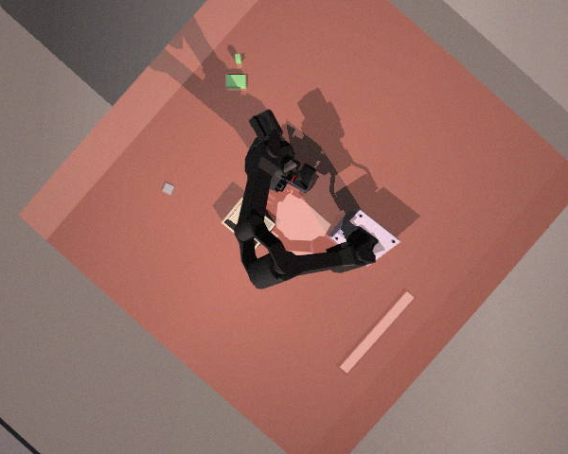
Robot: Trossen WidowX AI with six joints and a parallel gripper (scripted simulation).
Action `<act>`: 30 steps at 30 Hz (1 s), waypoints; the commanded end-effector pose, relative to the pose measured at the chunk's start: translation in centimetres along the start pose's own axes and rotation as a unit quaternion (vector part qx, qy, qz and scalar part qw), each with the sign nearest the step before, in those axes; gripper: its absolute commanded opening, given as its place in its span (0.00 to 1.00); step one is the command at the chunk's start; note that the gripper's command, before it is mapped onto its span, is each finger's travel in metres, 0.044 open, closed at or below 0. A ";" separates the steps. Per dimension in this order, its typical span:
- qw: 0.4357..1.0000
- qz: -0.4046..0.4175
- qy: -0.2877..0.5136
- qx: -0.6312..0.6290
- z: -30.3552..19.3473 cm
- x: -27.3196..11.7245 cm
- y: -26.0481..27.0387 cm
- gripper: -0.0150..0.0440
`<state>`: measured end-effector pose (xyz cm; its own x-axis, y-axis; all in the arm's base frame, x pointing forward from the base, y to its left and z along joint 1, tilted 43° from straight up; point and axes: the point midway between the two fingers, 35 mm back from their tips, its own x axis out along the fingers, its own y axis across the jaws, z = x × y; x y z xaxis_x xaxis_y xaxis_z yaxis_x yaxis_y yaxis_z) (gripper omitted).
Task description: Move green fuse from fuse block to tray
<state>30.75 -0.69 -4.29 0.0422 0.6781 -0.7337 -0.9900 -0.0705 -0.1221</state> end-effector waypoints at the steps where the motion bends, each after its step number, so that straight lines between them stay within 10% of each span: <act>1: 1.000 0.001 -0.003 0.003 0.1 0.4 0.1 0.38; 30: 1.000 0.002 -0.001 0.001 0.0 1.3 0.1 0.37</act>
<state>30.67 0.21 -5.23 0.0374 0.6799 -0.7324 -0.9905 -0.0719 -0.1173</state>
